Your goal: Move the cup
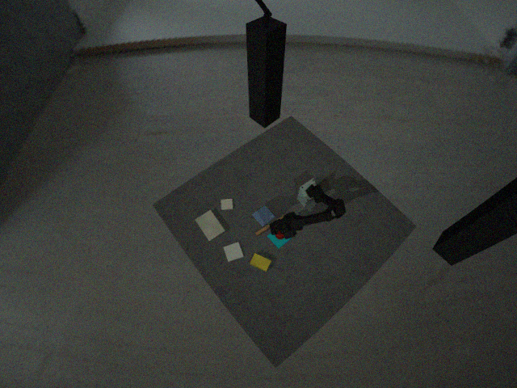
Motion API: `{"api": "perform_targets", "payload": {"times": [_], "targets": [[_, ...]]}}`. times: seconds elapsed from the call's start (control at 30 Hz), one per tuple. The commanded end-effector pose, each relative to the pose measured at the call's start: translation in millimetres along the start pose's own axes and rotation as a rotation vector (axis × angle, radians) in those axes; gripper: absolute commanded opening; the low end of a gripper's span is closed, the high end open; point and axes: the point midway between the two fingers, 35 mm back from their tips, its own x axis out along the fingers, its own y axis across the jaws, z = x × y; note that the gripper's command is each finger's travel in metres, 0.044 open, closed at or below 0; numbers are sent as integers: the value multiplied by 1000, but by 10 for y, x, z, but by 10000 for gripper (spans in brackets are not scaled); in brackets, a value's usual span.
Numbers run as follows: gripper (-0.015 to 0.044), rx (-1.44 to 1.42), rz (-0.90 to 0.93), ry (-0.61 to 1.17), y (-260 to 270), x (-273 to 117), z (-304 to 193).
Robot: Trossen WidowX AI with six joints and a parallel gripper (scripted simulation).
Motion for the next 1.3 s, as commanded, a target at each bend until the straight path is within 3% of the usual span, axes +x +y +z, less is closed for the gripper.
{"api": "perform_targets", "payload": {"times": [0.0,0.97,1.13,1.27], "targets": [[0,7,2,-3,3,69,-4],[0,0,2,-2,13,253,4],[128,0,2,-2,13,253,4],[128,0,2,-2,13,253,4]]}}
